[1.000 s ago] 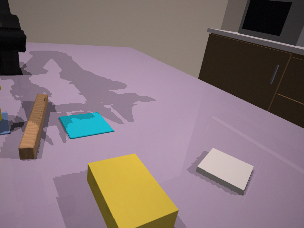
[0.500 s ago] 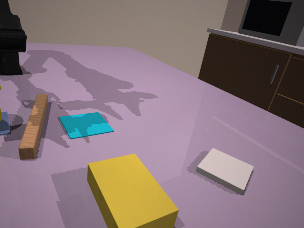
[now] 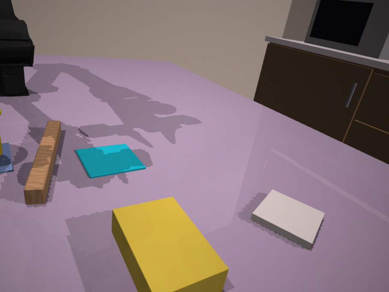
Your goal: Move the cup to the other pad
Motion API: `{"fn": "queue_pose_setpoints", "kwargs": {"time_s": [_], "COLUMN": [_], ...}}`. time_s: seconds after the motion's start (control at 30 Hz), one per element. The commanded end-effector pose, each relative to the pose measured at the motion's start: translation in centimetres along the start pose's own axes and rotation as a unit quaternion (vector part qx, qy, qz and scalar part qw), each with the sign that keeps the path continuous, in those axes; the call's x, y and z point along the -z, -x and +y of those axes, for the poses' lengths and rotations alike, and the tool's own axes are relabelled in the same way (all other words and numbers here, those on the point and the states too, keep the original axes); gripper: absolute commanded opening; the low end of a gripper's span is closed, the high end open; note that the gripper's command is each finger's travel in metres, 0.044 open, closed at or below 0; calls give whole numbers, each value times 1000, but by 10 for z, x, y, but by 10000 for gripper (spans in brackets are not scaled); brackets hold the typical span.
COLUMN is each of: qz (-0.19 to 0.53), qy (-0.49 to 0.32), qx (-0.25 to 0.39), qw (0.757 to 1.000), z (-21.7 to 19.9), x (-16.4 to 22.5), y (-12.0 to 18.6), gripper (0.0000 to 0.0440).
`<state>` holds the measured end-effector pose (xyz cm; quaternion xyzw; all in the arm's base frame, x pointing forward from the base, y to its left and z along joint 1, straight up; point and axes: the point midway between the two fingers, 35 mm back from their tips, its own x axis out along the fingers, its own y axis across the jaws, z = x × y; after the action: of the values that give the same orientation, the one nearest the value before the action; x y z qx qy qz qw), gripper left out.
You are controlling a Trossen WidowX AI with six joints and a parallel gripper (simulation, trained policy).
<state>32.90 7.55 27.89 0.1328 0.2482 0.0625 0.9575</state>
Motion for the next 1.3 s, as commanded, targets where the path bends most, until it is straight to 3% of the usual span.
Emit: {"fn": "queue_pose_setpoints", "kwargs": {"time_s": [0.0, 0.7, 1.27], "qz": [27, 182, 295], "qy": [-13, -38, -22], "qx": [7, 67, 126], "qw": [1000, 980, 947], "z": [4, 3, -14], "x": [3, 32, 49], "y": [-2, -15, -19], "gripper": [155, 116, 136]}}
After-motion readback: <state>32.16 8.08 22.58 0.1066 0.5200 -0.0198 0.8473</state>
